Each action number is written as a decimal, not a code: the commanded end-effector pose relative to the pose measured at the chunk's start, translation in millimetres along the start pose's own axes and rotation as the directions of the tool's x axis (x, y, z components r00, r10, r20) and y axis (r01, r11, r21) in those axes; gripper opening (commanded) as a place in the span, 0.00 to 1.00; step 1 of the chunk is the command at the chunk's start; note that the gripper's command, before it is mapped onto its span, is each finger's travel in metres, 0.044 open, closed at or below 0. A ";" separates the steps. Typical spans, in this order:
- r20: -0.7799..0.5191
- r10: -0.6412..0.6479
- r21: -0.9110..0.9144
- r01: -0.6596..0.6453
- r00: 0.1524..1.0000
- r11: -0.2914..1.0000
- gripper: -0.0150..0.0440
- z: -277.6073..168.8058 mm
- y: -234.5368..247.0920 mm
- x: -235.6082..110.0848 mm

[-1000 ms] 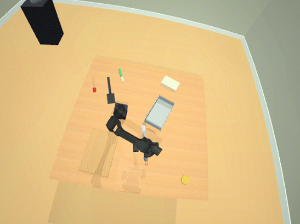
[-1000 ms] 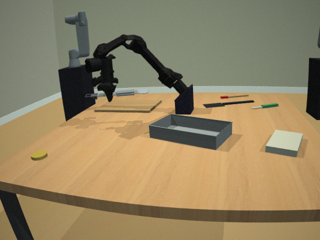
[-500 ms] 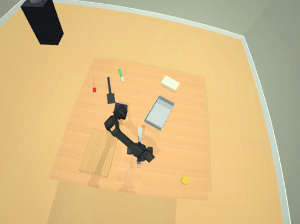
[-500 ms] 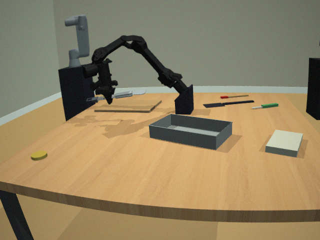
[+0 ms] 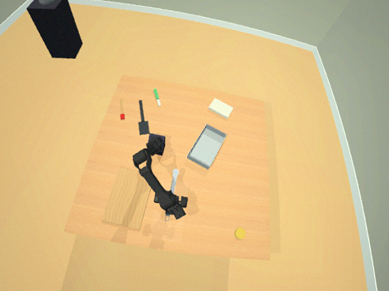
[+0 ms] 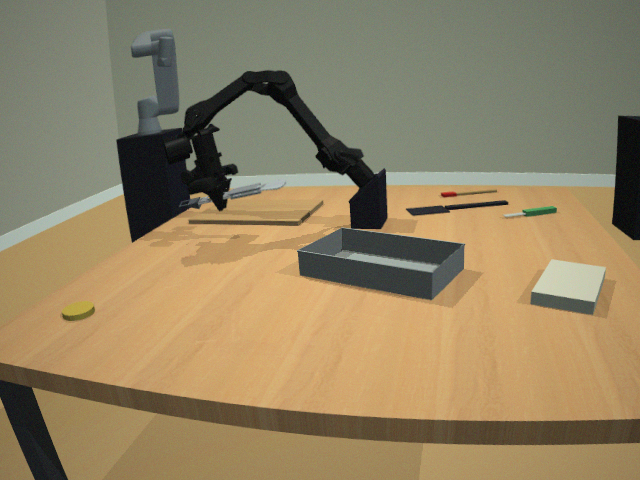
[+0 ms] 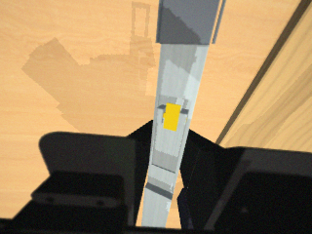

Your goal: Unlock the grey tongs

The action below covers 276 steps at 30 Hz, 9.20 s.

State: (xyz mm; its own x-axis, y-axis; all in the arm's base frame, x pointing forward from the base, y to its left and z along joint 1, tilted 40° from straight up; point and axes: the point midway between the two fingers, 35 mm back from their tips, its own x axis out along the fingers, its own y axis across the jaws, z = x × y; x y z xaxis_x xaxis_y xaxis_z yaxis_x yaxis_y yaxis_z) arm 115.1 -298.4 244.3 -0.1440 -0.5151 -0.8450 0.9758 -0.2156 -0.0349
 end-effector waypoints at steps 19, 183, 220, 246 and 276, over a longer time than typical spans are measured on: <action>-0.048 0.033 0.169 -0.024 0.998 0.985 0.00 27.0 -81.5 9.4; 0.680 -0.362 0.514 -0.062 0.638 0.856 0.00 -0.6 -276.9 -92.9; 0.243 -0.054 0.503 -0.078 0.969 0.861 0.00 19.4 -284.3 -45.6; 0.164 0.019 0.512 -0.101 0.986 0.853 0.00 24.4 -286.3 -24.0; 0.165 0.020 0.512 -0.103 0.986 0.853 0.00 32.6 -285.7 23.9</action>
State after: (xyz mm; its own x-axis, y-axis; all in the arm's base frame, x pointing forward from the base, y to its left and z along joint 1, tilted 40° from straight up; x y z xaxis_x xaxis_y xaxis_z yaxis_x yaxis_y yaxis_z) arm -171.9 -273.8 254.6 -0.1471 -0.6496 -0.7459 0.7660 -0.5519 0.3297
